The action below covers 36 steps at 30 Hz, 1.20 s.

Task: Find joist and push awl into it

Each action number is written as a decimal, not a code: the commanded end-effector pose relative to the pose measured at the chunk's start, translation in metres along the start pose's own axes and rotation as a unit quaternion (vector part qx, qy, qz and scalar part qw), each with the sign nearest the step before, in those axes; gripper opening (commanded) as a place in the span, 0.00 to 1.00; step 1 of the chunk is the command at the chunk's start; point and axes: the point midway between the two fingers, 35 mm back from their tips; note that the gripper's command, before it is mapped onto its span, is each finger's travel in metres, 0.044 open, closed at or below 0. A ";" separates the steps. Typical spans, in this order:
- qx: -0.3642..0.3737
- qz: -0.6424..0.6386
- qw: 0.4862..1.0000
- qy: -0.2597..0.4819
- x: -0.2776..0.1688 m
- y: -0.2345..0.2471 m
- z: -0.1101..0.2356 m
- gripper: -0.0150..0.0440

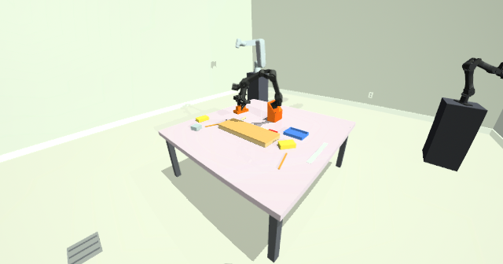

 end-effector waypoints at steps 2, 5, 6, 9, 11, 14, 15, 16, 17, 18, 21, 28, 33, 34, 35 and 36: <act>0.002 0.013 1.000 -0.007 0.018 -0.009 0.000 0.25; 0.004 0.020 1.000 -0.007 0.028 -0.014 -0.002 0.25; 0.005 0.023 1.000 -0.007 0.031 -0.015 -0.003 0.25; 0.007 0.030 0.999 -0.008 0.041 -0.019 -0.005 0.25; 0.008 0.035 0.999 -0.009 0.048 -0.022 -0.007 0.25; 0.010 0.042 0.999 -0.009 0.057 -0.025 -0.010 0.25; 0.011 0.045 0.999 -0.010 0.060 -0.026 -0.011 0.25; 0.012 0.047 0.999 -0.010 0.064 -0.027 -0.012 0.25; 0.013 0.050 0.999 -0.010 0.067 -0.028 -0.013 0.25; 0.013 0.052 0.999 -0.010 0.070 -0.029 -0.014 0.25; 0.016 0.059 0.998 -0.011 0.079 -0.031 -0.017 0.25; 0.020 0.070 0.997 -0.012 0.092 -0.034 -0.024 0.25; 0.020 0.070 0.997 -0.012 0.091 -0.034 -0.032 0.25; 0.020 0.070 0.997 -0.012 0.091 -0.034 -0.034 0.25; 0.020 0.070 0.997 -0.012 0.090 -0.034 -0.036 0.25; 0.020 0.070 0.997 -0.012 0.090 -0.034 -0.038 0.25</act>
Point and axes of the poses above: the point midway between the two fingers, 35 mm back from their tips, its own z axis back along the fingers, its own y axis across the jaws, x = y × z, and after that the axes turned 12 degrees about z, right-handed
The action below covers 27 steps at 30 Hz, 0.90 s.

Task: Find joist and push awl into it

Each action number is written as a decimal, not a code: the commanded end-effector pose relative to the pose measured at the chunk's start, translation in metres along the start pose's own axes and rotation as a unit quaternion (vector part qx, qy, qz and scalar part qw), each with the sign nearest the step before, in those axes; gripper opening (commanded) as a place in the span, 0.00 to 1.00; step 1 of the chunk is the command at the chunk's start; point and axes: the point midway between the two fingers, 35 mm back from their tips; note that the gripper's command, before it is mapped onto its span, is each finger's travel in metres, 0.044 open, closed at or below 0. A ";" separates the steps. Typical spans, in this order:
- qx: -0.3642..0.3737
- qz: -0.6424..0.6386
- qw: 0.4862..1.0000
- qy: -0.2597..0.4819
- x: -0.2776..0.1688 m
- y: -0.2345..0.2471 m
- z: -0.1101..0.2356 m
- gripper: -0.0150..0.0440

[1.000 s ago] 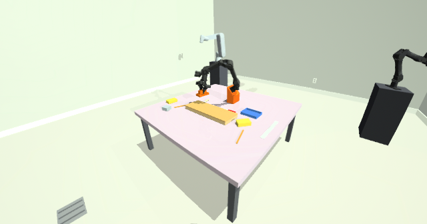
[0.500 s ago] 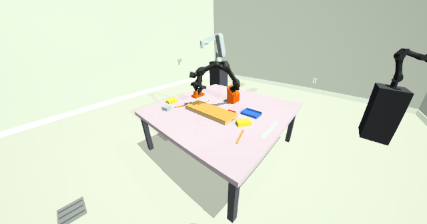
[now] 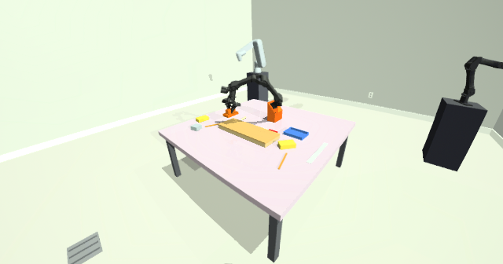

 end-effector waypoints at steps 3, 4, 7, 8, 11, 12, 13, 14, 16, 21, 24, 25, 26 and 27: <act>0.000 -0.004 1.000 -0.005 -0.002 -0.001 -0.009 0.25; 0.000 -0.004 1.000 -0.005 -0.003 -0.001 -0.011 0.25; 0.000 -0.004 1.000 -0.005 -0.004 -0.001 -0.018 0.25; 0.000 -0.004 1.000 -0.005 -0.005 -0.001 -0.020 0.25; 0.001 -0.004 1.000 -0.005 -0.006 0.000 -0.026 0.25; 0.001 -0.003 1.000 -0.005 -0.007 0.000 -0.028 0.25; 0.001 -0.003 1.000 -0.005 -0.007 0.000 -0.029 0.25; 0.001 -0.003 1.000 -0.005 -0.008 0.000 -0.031 0.25; 0.001 -0.003 1.000 -0.005 -0.009 0.001 -0.035 0.25; 0.001 -0.003 1.000 -0.005 -0.011 0.002 -0.043 0.25; 0.001 -0.003 1.000 -0.005 -0.012 0.002 -0.046 0.25; 0.001 -0.003 1.000 -0.005 -0.012 0.002 -0.047 0.25; 0.002 -0.003 1.000 -0.005 -0.013 0.002 -0.048 0.25; 0.002 -0.003 1.000 -0.005 -0.013 0.002 -0.050 0.25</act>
Point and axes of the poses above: the point midway between the two fingers, 35 mm back from their tips, its own z axis back along the fingers, its own y axis across the jaws, x = y × z, and after that the axes turned 12 degrees about z, right-handed
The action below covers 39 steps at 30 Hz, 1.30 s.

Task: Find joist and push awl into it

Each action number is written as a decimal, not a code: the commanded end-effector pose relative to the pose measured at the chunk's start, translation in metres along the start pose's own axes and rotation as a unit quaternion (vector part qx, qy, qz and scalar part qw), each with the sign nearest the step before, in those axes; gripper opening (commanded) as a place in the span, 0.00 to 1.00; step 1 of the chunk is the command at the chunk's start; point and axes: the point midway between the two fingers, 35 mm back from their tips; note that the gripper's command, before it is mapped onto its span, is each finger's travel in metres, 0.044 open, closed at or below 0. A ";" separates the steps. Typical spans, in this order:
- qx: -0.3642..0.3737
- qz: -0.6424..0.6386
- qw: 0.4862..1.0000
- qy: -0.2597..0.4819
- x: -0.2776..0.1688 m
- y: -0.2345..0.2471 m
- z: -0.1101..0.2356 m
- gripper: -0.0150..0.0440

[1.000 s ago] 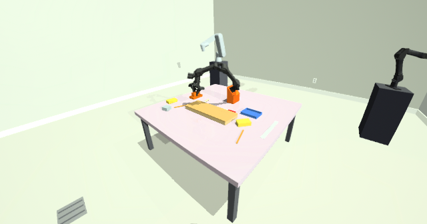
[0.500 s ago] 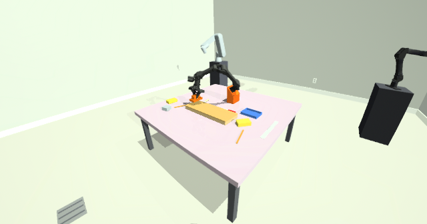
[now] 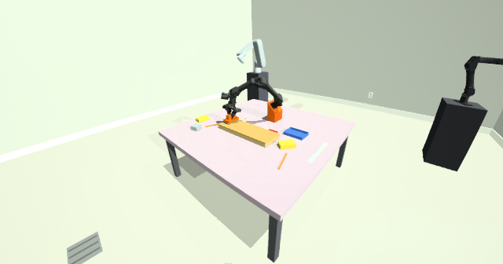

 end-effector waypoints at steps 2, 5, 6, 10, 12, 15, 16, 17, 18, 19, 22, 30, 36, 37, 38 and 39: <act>-0.001 -0.003 1.000 -0.006 -0.001 -0.001 -0.004 0.25; 0.000 -0.003 1.000 -0.006 -0.002 -0.001 -0.009 0.25; 0.000 -0.003 1.000 -0.006 -0.003 -0.001 -0.011 0.25; 0.000 -0.003 1.000 -0.006 -0.005 0.000 -0.016 0.25; 0.000 -0.003 1.000 -0.006 -0.004 0.001 -0.016 0.25; 0.000 -0.003 1.000 -0.006 -0.002 0.010 -0.016 0.25; 0.001 -0.004 1.000 -0.006 -0.002 0.012 -0.016 0.25; 0.001 -0.004 1.000 -0.006 -0.001 0.015 -0.016 0.25; 0.001 -0.004 1.000 -0.006 -0.001 0.018 -0.017 0.25; 0.001 -0.004 1.000 -0.006 0.000 0.021 -0.017 0.25; 0.001 -0.004 1.000 -0.006 0.002 0.029 -0.017 0.25; 0.002 -0.004 1.000 -0.006 0.006 0.051 -0.017 0.25; 0.003 -0.005 1.000 -0.006 0.010 0.068 -0.017 0.25; 0.003 -0.005 1.000 -0.006 0.011 0.071 -0.017 0.25; 0.003 -0.005 1.000 -0.006 0.011 0.074 -0.017 0.25; 0.003 -0.005 1.000 -0.006 0.012 0.076 -0.017 0.25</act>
Point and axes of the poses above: the point midway between the two fingers, 35 mm back from their tips, its own z axis back along the fingers, its own y axis across the jaws, x = y × z, and after that the axes turned 12 degrees about z, right-handed
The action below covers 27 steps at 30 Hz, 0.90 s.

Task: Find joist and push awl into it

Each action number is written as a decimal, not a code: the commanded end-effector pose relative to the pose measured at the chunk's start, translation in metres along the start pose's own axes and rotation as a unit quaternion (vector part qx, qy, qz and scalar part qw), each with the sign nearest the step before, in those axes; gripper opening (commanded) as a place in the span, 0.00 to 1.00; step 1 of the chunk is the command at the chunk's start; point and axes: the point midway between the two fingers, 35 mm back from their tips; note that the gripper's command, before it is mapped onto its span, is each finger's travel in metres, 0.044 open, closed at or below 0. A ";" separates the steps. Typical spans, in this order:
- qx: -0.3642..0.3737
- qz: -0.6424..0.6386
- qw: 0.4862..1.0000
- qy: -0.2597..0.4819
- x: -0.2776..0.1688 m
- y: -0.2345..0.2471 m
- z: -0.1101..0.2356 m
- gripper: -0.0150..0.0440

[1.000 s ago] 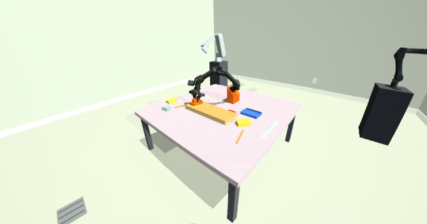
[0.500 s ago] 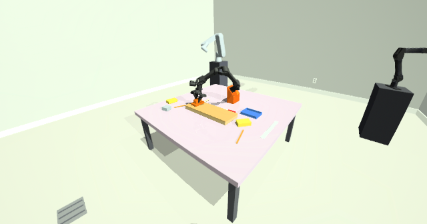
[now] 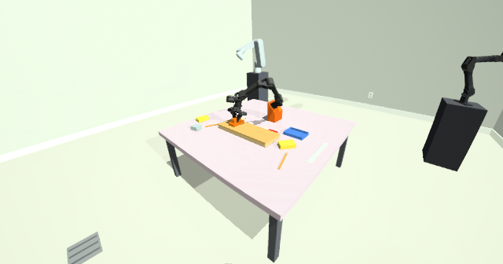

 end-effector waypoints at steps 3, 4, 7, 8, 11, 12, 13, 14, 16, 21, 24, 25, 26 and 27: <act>0.003 0.002 1.000 0.000 0.005 0.019 0.000 0.25; 0.003 0.001 1.000 0.000 0.005 0.022 0.000 0.25; 0.003 0.001 1.000 0.000 0.007 0.030 -0.001 0.25; 0.003 0.001 1.000 0.000 0.008 0.033 -0.001 0.25; 0.003 0.001 1.000 0.000 0.009 0.041 -0.001 0.25; 0.003 0.001 1.000 0.000 0.010 0.044 -0.001 0.25; 0.003 0.001 1.000 0.000 0.011 0.047 -0.001 0.25; 0.004 0.001 1.000 0.000 0.011 0.050 -0.001 0.25; 0.004 0.001 1.000 0.000 0.012 0.055 -0.001 0.25; 0.004 0.001 1.000 0.000 0.015 0.069 -0.001 0.25; 0.004 0.000 1.000 0.000 0.017 0.077 -0.001 0.25; 0.005 0.000 1.000 0.000 0.018 0.080 -0.001 0.25; 0.005 0.000 1.000 0.000 0.018 0.083 -0.001 0.25; 0.005 0.000 1.000 0.000 0.019 0.086 -0.001 0.25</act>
Point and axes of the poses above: the point midway between the two fingers, 35 mm back from their tips, its own z axis back along the fingers, its own y axis across the jaws, x = y × z, and after that the axes turned 12 degrees about z, right-handed
